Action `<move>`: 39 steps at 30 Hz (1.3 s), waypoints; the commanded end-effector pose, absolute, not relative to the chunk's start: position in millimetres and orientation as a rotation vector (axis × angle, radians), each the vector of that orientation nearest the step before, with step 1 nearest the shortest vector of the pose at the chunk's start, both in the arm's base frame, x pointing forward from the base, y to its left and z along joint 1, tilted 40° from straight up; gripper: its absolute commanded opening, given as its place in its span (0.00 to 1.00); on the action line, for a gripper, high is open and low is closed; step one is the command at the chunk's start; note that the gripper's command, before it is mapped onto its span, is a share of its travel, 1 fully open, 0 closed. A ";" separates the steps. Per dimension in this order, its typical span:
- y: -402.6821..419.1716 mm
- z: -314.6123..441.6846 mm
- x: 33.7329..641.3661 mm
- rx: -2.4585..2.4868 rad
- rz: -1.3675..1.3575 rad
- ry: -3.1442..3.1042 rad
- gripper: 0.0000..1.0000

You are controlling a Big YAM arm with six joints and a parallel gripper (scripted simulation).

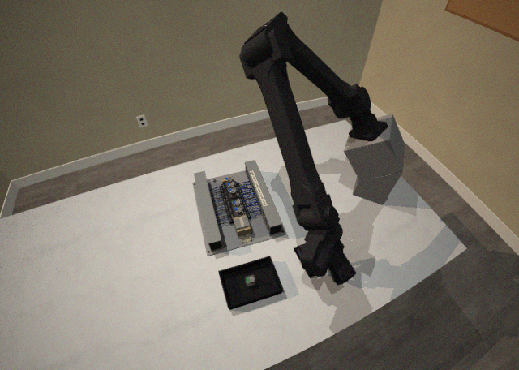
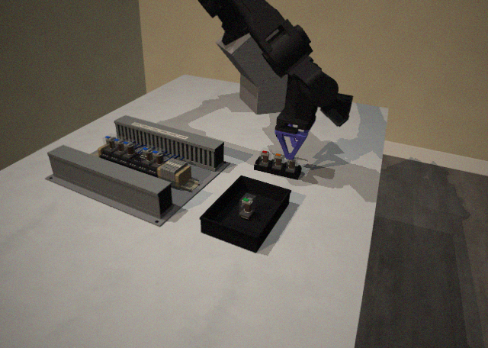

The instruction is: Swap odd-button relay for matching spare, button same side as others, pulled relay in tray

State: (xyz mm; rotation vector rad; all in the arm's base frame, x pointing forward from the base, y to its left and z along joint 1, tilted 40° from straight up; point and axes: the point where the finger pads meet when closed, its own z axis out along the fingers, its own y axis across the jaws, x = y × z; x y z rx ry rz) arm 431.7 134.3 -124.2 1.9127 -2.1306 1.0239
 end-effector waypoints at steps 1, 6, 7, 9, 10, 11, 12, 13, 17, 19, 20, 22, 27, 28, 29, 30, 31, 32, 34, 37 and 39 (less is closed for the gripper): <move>157.6 -112.5 448.7 1.960 1.056 -2.167 0.59; 158.5 -111.2 449.3 1.959 1.059 -2.172 0.59; 158.6 -111.1 449.4 1.959 1.059 -2.173 0.59; 158.7 -110.8 449.5 1.959 1.059 -2.174 0.59; 158.8 -110.7 449.6 1.959 1.059 -2.174 0.59; 158.9 -110.6 449.6 1.959 1.060 -2.175 0.59; 158.9 -110.6 449.6 1.959 1.060 -2.175 0.59; 158.9 -110.5 449.7 1.959 1.060 -2.175 0.59; 159.0 -110.4 449.7 1.959 1.060 -2.176 0.59; 159.0 -110.4 449.8 1.959 1.060 -2.176 0.59; 159.1 -110.3 449.8 1.959 1.060 -2.176 0.59; 159.1 -110.3 449.8 1.959 1.060 -2.176 0.59; 159.1 -110.2 449.8 1.959 1.060 -2.177 0.59; 159.2 -110.3 449.9 1.959 1.060 -2.176 0.59; 159.4 -110.4 450.1 1.959 1.060 -2.176 0.59; 159.6 -110.7 450.3 1.959 1.060 -2.175 0.59; 159.9 -111.1 450.5 1.958 1.059 -2.174 0.59; 160.1 -111.7 450.6 1.958 1.058 -2.173 0.59; 160.1 -111.7 450.6 1.958 1.058 -2.173 0.59; 160.2 -114.4 449.8 1.957 1.053 -2.163 0.59; 159.8 -116.3 448.5 1.957 1.049 -2.155 0.59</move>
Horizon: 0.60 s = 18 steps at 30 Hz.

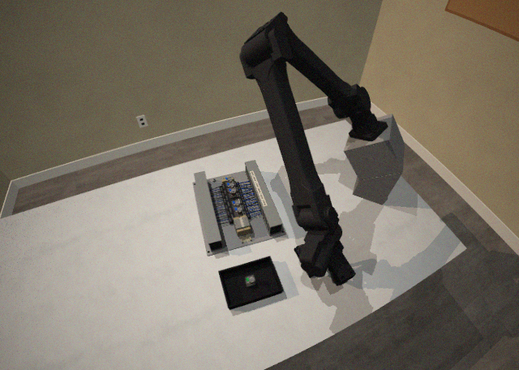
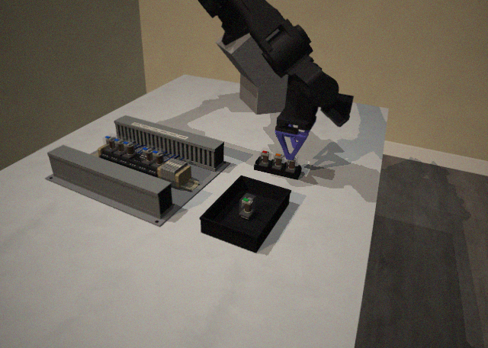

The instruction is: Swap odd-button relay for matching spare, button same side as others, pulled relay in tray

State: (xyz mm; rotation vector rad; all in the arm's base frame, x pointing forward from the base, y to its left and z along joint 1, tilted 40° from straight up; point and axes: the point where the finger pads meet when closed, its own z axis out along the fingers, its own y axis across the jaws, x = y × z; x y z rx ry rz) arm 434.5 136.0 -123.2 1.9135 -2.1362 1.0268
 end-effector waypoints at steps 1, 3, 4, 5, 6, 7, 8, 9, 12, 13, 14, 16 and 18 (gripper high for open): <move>159.5 -117.1 447.8 1.956 1.047 -2.152 0.59; 159.0 -118.3 446.8 1.956 1.044 -2.148 0.59; 158.9 -118.8 446.4 1.956 1.043 -2.146 0.59; 158.7 -119.2 446.0 1.955 1.042 -2.144 0.59; 158.6 -119.5 445.7 1.955 1.042 -2.143 0.59; 158.5 -119.8 445.5 1.955 1.041 -2.142 0.59; 158.4 -120.0 445.3 1.955 1.040 -2.141 0.59; 158.3 -120.2 445.1 1.955 1.040 -2.140 0.59; 158.3 -120.3 445.0 1.955 1.040 -2.139 0.59; 158.3 -120.2 445.0 1.955 1.040 -2.139 0.59; 158.3 -120.2 445.0 1.955 1.040 -2.139 0.59; 158.3 -119.9 445.0 1.955 1.040 -2.139 0.59; 158.4 -119.8 445.0 1.955 1.040 -2.139 0.59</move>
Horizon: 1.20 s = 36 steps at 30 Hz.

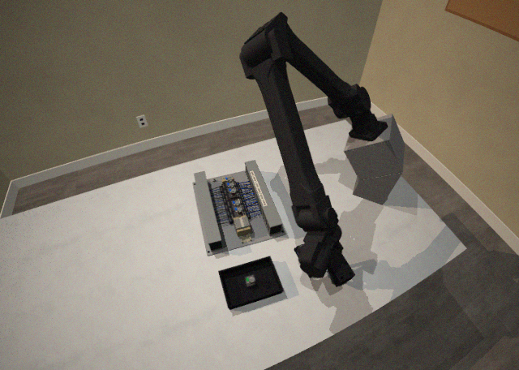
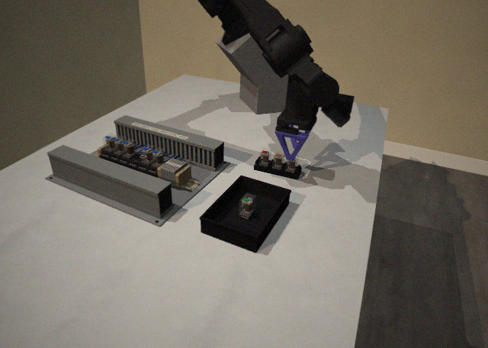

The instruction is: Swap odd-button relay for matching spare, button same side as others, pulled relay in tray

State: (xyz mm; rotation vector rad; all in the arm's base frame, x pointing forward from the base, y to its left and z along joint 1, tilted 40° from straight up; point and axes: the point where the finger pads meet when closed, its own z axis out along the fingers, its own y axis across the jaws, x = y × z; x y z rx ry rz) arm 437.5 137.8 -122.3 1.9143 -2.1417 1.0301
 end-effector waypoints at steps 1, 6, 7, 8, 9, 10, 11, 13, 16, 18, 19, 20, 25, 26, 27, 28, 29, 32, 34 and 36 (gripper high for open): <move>158.4 -119.7 445.0 1.955 1.040 -2.139 0.59; 158.4 -119.5 445.0 1.955 1.040 -2.139 0.59; 158.4 -119.5 445.1 1.955 1.040 -2.139 0.59; 158.4 -119.5 445.1 1.955 1.040 -2.139 0.59; 158.5 -119.4 445.1 1.955 1.040 -2.139 0.59; 158.5 -119.4 445.1 1.955 1.040 -2.139 0.59; 158.5 -119.4 445.1 1.955 1.040 -2.139 0.59; 158.5 -119.4 445.1 1.955 1.040 -2.139 0.59; 158.5 -119.4 445.1 1.955 1.040 -2.139 0.59; 158.5 -119.4 445.1 1.955 1.040 -2.140 0.59; 158.5 -119.4 445.0 1.955 1.040 -2.140 0.59; 158.4 -119.5 444.9 1.955 1.040 -2.140 0.59; 157.6 -121.4 442.7 1.956 1.042 -2.144 0.59; 157.0 -122.1 441.7 1.955 1.042 -2.144 0.59; 157.0 -122.1 441.7 1.955 1.042 -2.144 0.59; 157.0 -122.1 441.7 1.955 1.042 -2.144 0.59; 156.1 -122.6 440.9 1.954 1.041 -2.144 0.59; 154.0 -123.8 439.2 1.951 1.040 -2.143 0.59; 153.1 -124.2 438.5 1.949 1.039 -2.143 0.59; 152.5 -124.5 437.9 1.948 1.039 -2.143 0.59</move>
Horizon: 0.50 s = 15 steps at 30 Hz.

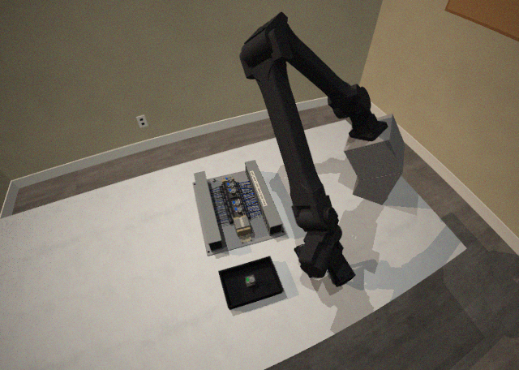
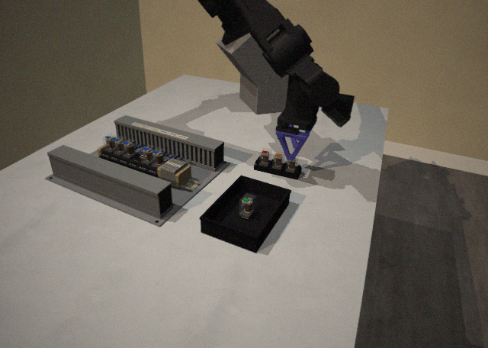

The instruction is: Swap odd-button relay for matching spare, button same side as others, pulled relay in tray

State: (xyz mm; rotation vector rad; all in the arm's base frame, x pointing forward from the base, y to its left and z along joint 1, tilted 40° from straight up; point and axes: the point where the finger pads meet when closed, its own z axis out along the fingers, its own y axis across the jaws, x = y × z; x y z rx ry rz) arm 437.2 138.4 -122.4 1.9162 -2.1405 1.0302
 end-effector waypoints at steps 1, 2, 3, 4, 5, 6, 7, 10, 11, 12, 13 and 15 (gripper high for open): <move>152.2 -124.6 437.8 1.948 1.038 -2.143 0.59; 152.0 -124.7 437.6 1.948 1.038 -2.143 0.59; 151.9 -124.7 437.5 1.947 1.038 -2.144 0.59; 151.8 -124.7 437.4 1.947 1.038 -2.144 0.59; 151.6 -124.7 437.3 1.947 1.038 -2.144 0.59; 151.5 -124.7 437.3 1.947 1.038 -2.144 0.59; 151.5 -124.7 437.2 1.947 1.038 -2.144 0.59; 151.4 -124.7 437.2 1.946 1.038 -2.144 0.59; 151.3 -124.7 437.1 1.946 1.038 -2.144 0.59; 151.3 -124.7 437.1 1.946 1.038 -2.144 0.59; 151.2 -124.7 437.1 1.946 1.038 -2.144 0.59; 151.2 -124.7 437.0 1.946 1.038 -2.144 0.59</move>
